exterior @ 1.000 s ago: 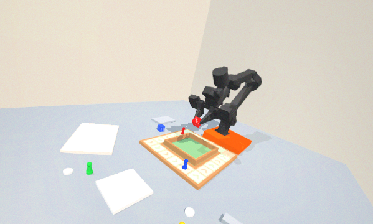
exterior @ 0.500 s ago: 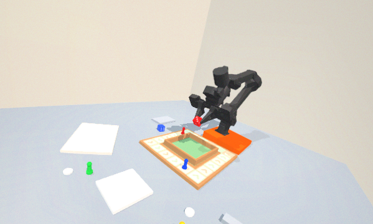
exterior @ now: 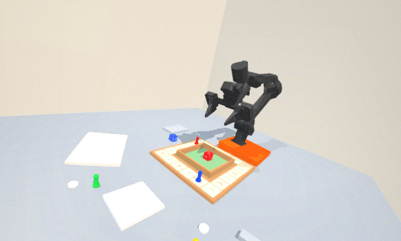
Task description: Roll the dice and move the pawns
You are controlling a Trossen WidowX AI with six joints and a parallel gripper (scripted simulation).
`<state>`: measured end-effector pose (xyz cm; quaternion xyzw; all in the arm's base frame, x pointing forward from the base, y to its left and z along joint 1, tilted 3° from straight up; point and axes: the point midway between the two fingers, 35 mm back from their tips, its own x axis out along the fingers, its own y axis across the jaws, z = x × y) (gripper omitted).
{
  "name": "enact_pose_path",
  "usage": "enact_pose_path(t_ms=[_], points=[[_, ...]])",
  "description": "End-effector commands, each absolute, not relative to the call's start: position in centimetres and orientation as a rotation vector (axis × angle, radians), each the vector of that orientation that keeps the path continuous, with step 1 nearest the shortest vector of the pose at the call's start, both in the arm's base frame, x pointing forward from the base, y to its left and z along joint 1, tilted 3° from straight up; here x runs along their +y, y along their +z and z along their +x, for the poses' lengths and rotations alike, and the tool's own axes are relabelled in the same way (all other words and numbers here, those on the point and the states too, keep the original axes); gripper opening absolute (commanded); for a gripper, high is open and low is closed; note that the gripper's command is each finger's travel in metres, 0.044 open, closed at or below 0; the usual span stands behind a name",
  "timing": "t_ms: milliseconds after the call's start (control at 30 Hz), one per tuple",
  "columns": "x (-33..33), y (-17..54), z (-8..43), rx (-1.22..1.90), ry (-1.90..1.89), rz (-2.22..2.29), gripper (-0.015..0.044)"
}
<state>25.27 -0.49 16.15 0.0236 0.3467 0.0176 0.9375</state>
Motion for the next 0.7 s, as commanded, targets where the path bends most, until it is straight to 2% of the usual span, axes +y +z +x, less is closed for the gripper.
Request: enact_pose_path(t_ms=[0,500,633,667], points=[[-0.4,16.3,25.3,0.750,0.042,0.047,0.0440],[-0.1,11.6,27.3,1.525,0.061,0.028,0.0440],[-0.1,11.7,27.3,1.491,0.060,0.037,0.0440],[-0.3,11.7,27.4,1.491,0.057,0.038,0.0414]])
